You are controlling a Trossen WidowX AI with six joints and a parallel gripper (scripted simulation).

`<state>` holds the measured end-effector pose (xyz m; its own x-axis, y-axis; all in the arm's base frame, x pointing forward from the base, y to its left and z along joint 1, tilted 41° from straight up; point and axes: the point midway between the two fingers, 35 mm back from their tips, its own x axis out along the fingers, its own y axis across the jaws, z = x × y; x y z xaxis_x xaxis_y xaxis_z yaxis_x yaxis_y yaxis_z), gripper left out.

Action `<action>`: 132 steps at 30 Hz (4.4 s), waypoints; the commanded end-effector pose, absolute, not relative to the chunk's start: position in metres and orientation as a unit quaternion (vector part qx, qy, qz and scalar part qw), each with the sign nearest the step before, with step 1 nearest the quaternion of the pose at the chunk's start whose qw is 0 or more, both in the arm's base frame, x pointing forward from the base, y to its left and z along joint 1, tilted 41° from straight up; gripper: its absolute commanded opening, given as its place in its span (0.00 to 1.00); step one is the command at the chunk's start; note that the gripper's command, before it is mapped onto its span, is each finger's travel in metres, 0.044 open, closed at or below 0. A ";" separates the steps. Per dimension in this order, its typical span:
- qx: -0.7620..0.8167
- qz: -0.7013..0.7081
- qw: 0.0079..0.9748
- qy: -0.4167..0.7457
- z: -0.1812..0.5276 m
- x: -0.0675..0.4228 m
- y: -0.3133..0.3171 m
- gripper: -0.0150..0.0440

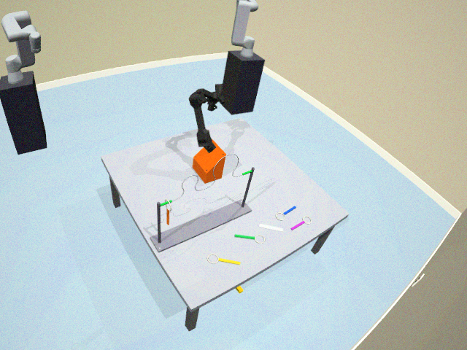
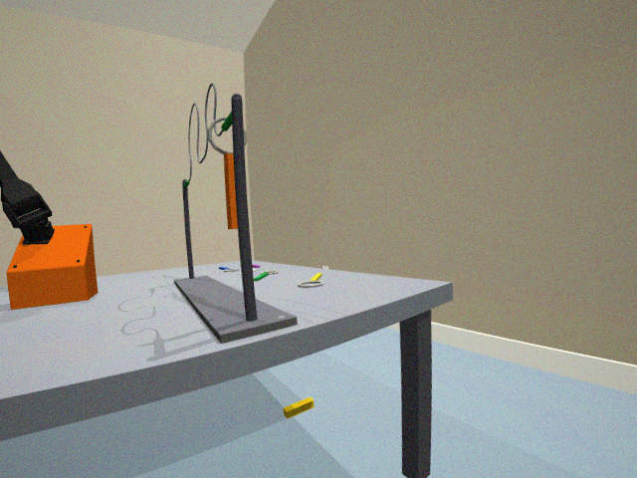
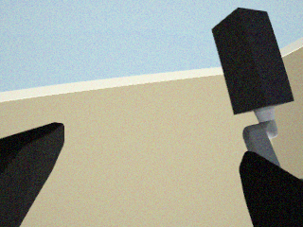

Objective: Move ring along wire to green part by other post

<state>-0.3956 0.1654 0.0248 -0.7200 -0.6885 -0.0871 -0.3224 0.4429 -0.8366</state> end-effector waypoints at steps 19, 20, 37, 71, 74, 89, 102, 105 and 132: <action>-0.228 -0.322 0.175 0.902 0.029 -0.374 0.230 0.53; -0.224 -0.313 0.172 0.907 0.031 -0.373 0.235 0.53; -0.101 -0.065 0.109 0.987 0.069 -0.305 0.343 0.53; 0.183 0.501 0.244 0.810 0.176 -0.036 0.486 0.53; 0.198 0.538 0.272 0.773 0.186 -0.009 0.489 0.53; 0.227 0.670 0.431 0.559 0.238 0.125 0.475 0.53; 0.192 0.710 0.576 0.357 0.284 0.227 0.431 0.53; 0.176 0.710 0.607 0.311 0.294 0.248 0.418 0.53; -0.084 0.555 0.826 -0.057 0.393 0.394 0.238 0.53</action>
<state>0.3853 0.2569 0.3816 0.3248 0.9456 -0.0168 -0.9401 0.3209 -0.1151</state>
